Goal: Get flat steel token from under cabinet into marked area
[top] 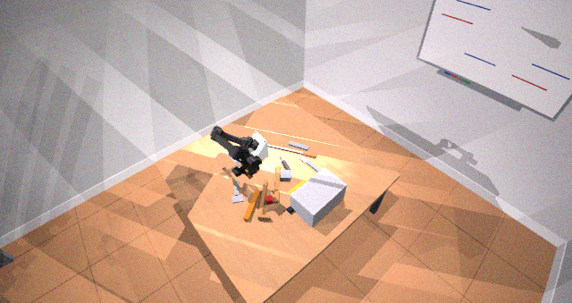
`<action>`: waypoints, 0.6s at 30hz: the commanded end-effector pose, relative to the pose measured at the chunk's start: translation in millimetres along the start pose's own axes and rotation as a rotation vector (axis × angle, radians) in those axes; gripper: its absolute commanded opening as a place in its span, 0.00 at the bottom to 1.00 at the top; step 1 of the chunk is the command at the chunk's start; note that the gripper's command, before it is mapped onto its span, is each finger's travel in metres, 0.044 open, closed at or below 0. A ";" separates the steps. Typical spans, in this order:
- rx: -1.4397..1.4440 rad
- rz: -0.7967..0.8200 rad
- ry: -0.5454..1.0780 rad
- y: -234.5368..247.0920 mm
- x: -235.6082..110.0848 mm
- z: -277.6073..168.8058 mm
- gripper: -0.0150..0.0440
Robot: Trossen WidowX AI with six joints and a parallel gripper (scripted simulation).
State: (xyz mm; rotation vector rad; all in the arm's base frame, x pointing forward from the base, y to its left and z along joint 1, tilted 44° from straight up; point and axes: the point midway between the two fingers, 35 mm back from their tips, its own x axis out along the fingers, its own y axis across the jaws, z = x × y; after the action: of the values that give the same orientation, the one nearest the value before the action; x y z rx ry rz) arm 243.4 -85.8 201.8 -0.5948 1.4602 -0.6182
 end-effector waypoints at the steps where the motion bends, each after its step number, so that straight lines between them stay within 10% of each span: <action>1: -0.030 0.006 0.001 0.0 -0.9 -0.1 0.25; 18: -0.164 0.006 0.001 0.0 -0.9 -0.1 0.25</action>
State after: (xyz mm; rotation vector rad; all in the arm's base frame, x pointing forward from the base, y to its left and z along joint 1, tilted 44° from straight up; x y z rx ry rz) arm 243.4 -85.7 201.7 -0.7038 1.5128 -0.5162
